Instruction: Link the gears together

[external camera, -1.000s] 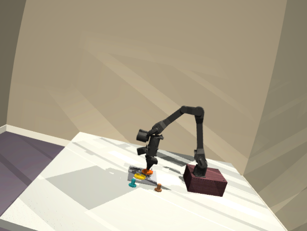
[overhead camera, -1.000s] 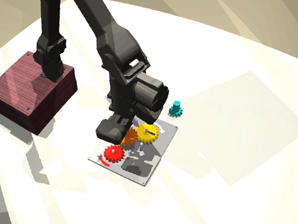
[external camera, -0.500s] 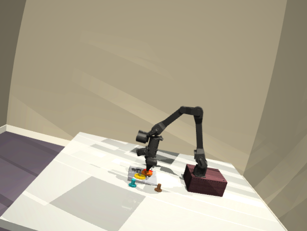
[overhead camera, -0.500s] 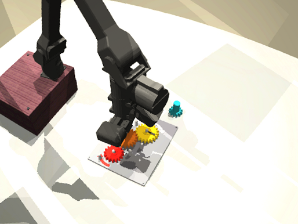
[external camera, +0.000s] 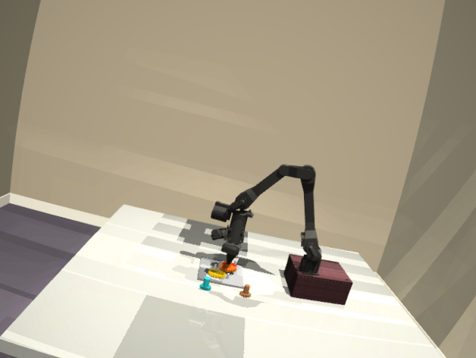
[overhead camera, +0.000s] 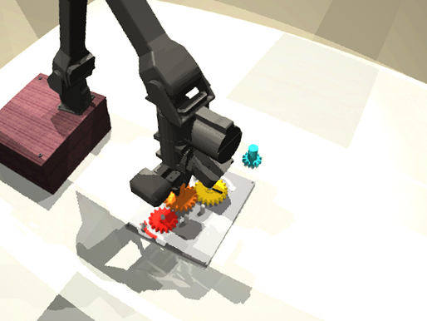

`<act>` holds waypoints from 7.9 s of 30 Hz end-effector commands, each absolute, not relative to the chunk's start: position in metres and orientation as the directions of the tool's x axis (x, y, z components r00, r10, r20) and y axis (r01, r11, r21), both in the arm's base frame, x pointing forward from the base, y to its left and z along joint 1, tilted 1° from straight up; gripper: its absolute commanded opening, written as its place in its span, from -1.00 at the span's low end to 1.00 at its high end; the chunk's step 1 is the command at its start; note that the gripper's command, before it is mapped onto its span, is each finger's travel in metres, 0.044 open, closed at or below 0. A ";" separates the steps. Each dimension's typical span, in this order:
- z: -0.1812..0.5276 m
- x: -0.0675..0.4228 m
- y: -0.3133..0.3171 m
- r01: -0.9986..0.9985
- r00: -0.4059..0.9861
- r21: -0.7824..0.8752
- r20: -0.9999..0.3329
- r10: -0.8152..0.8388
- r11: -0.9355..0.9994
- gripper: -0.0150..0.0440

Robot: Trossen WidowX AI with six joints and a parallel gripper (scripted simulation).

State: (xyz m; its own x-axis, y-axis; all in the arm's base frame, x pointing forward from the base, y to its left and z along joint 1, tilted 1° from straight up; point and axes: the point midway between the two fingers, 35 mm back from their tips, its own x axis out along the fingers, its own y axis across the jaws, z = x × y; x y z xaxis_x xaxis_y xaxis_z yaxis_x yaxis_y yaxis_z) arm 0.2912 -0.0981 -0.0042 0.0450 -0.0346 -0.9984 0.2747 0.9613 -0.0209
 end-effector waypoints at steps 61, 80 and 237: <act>-0.005 0.289 -0.098 0.121 0.040 -0.029 -0.999 -0.034 0.992 -0.49; -0.007 0.290 -0.097 0.049 0.040 -0.032 -0.999 -0.034 0.998 -0.49; 0.115 0.228 0.219 0.130 0.029 0.004 -1.000 0.001 0.991 1.00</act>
State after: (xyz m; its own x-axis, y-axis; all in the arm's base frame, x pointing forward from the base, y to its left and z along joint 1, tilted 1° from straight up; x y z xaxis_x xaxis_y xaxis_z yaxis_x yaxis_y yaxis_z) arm 0.2286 0.2185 0.1151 0.0308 0.0006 -0.9995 0.1264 0.9920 0.0045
